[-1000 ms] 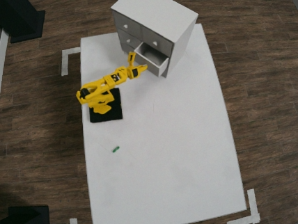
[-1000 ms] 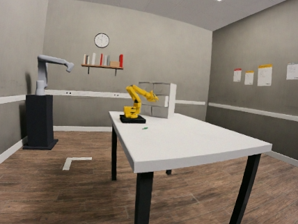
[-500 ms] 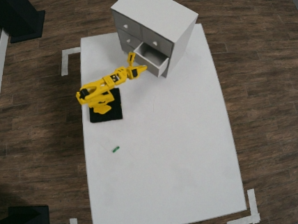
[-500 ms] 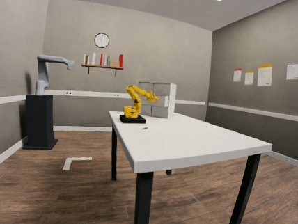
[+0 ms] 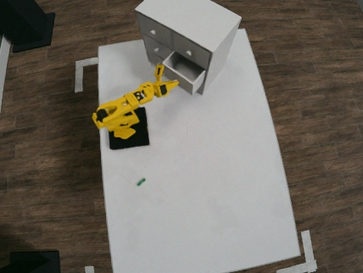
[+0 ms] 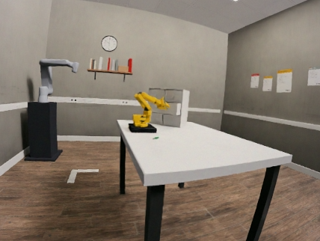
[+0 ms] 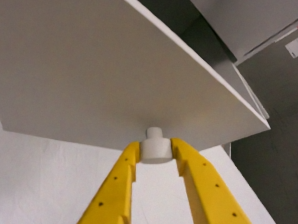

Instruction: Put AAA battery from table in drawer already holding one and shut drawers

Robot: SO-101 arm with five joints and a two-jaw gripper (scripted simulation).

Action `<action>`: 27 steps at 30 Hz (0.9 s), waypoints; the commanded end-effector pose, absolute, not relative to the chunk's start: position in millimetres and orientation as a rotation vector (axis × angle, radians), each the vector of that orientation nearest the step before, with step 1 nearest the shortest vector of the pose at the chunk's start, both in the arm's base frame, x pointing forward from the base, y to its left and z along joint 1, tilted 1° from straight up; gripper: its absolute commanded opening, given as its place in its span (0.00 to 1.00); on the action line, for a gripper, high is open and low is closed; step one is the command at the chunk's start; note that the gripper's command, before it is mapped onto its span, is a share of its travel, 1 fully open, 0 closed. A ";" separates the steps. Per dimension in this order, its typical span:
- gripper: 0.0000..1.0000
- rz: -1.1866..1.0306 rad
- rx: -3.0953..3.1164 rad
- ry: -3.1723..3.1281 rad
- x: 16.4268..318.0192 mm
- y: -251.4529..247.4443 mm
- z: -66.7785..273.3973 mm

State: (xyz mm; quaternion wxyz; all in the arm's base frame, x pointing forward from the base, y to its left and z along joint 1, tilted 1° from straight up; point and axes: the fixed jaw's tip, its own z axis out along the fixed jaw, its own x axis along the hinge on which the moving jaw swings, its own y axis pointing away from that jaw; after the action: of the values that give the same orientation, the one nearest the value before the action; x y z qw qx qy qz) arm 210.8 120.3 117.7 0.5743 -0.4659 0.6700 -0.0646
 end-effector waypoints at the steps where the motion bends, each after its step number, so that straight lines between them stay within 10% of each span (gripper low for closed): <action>1: 0.00 -0.169 -1.086 1.575 210.6 115.4 116.9; 27: 0.13 -0.169 -1.086 1.575 210.6 115.4 116.9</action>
State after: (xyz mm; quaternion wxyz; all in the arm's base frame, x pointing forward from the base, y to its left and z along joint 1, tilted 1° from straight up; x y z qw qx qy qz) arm 210.8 119.5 118.0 0.5752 -0.4645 0.6702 -0.0656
